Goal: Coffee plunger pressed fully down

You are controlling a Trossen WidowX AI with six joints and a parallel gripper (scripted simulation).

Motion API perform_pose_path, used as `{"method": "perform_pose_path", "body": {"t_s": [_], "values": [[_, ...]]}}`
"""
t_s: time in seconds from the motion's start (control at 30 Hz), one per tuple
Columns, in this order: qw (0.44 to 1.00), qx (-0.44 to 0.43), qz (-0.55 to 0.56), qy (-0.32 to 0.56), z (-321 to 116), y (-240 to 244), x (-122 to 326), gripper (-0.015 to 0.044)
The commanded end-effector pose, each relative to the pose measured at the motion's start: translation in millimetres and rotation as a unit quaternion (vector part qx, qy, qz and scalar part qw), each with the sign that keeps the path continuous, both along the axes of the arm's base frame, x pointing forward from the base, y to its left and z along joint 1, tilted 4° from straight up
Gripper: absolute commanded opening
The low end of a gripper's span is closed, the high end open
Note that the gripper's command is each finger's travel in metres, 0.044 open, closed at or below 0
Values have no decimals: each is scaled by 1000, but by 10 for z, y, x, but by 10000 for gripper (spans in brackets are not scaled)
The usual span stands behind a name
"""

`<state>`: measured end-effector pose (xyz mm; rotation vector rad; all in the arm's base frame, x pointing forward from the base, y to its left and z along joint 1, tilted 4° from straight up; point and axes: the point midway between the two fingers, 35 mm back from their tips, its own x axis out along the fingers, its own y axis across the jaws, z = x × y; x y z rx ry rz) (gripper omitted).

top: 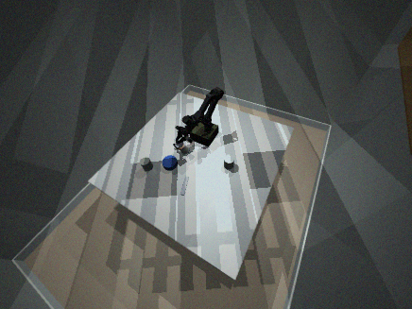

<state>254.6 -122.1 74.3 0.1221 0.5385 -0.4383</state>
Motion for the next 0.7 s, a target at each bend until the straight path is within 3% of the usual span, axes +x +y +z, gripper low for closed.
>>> {"method": "perform_pose_path", "body": {"t_s": [0.0, 0.67], "values": [[1000, 2, 3, 14, -68, 1, -3, 119], [1000, 1, 0, 2, -11, -20, 39, 119]]}}
